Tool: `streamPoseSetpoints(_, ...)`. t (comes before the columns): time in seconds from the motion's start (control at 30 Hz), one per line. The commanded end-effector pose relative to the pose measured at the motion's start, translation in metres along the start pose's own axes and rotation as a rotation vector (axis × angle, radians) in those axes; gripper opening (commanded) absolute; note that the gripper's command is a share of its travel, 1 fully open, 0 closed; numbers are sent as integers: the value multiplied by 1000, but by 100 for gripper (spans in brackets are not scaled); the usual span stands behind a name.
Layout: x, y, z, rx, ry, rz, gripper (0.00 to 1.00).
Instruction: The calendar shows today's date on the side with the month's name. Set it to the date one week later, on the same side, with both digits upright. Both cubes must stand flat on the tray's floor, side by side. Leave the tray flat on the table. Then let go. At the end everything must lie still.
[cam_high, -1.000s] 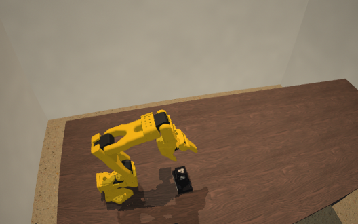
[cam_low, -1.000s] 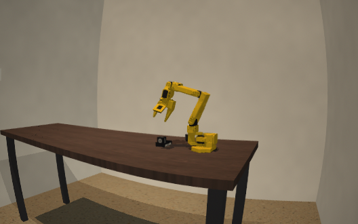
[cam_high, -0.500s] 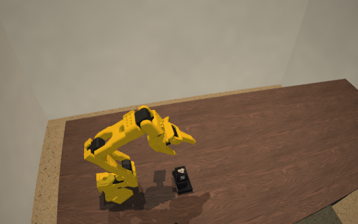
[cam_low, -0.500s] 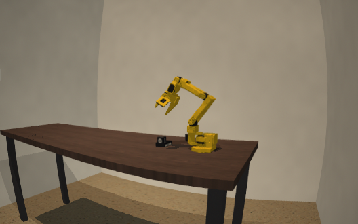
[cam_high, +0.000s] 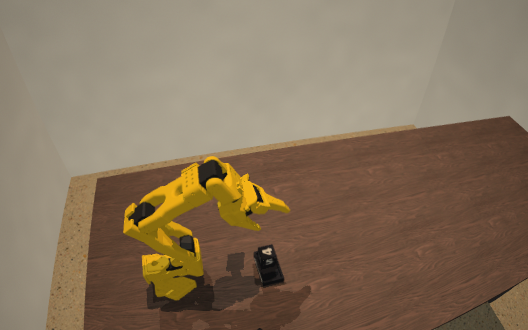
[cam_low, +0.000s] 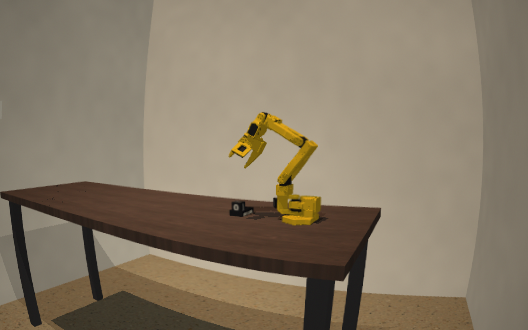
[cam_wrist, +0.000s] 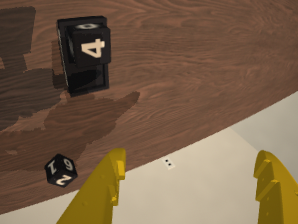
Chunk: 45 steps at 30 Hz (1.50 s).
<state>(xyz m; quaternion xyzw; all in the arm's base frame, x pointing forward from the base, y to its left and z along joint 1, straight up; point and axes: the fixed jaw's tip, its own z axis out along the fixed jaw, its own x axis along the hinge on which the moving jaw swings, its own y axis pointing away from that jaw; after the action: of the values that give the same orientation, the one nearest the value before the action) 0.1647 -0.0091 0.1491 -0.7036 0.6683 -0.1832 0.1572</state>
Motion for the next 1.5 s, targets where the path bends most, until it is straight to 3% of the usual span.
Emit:
streamPoseSetpoints(0.0, 5, -6, -6, 42, 15, -10, 35)
streamPoseSetpoints(0.6, 61, -7, -5, -10, 156, -209, 35)
streamPoseSetpoints(1.07, 130, 14, -15, -150, 285, -443, 35)
streamPoseSetpoints(1.13, 130, 14, -15, -150, 285, -443, 35)
streamPoseSetpoints(1.47, 166, 37, -25, -260, 325, -571, 35)
